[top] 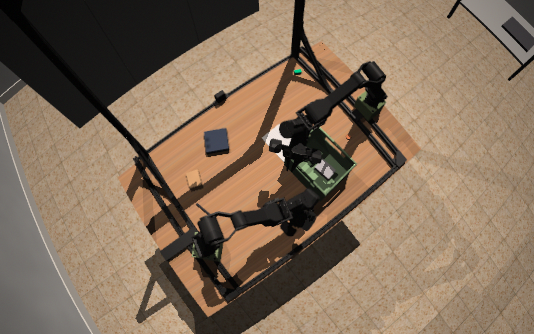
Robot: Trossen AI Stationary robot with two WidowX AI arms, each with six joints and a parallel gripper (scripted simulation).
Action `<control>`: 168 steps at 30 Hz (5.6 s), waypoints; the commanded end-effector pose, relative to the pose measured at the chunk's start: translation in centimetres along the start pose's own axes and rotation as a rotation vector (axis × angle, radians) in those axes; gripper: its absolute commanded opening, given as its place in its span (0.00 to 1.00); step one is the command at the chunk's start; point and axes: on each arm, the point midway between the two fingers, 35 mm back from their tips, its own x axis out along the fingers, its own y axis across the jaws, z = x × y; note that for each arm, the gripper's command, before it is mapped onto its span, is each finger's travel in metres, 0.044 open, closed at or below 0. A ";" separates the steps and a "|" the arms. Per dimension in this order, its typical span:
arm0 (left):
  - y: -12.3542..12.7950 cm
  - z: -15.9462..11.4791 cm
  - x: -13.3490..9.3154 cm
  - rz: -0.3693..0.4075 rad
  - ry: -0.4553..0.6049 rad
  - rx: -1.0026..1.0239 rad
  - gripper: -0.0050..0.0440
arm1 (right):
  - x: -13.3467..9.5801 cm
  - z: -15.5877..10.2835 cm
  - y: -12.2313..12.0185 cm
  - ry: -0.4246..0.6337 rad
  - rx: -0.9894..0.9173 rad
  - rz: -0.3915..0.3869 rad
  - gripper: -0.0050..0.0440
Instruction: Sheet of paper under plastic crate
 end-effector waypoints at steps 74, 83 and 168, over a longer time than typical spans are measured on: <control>-6.5 -18.0 -2.2 -0.108 0.594 1.856 0.22 | -4.2 -6.1 2.7 0.191 0.122 0.714 0.41; -6.0 -19.2 -2.1 -0.126 0.677 2.025 0.22 | -5.7 -6.6 3.0 0.210 0.127 0.789 0.41; -5.3 -21.5 -2.4 -0.203 0.847 2.363 0.22 | -0.7 -9.8 9.9 0.330 0.298 0.912 0.41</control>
